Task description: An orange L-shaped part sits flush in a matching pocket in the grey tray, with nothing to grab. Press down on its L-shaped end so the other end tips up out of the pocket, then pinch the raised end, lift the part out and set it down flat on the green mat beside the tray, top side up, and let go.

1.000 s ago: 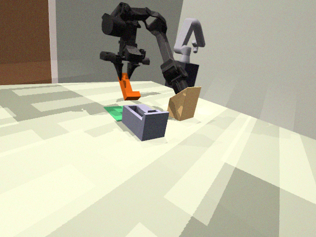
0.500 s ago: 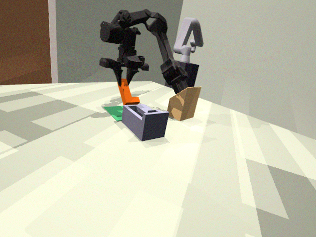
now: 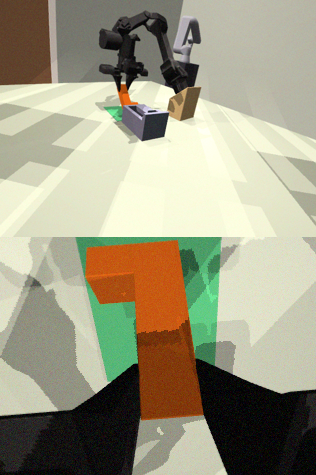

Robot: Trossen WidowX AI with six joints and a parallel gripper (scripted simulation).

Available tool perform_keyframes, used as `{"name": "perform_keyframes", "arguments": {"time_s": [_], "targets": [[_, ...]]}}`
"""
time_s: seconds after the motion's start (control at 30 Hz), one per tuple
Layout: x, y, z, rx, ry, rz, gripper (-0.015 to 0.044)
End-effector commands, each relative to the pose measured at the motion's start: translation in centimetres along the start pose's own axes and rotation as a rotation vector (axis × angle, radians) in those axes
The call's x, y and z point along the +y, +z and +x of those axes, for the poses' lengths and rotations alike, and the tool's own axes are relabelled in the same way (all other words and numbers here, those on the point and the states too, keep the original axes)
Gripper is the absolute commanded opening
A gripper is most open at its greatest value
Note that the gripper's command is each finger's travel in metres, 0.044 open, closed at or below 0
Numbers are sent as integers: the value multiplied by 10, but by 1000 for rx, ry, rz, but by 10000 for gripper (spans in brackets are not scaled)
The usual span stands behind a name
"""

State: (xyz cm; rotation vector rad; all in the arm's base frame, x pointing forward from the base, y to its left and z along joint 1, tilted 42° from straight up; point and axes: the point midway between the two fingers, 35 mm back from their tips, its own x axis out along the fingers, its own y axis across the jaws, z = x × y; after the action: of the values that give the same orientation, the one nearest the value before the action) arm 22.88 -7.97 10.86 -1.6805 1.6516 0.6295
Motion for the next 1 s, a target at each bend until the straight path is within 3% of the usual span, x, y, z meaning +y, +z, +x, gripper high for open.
{"name": "perform_keyframes", "arguments": {"time_s": [0.0,0.9,0.97], "targets": [[2,0,7,6,3,-7,0],[2,0,15,2,3,-3,0],[2,0,15,2,3,-3,52]]}}
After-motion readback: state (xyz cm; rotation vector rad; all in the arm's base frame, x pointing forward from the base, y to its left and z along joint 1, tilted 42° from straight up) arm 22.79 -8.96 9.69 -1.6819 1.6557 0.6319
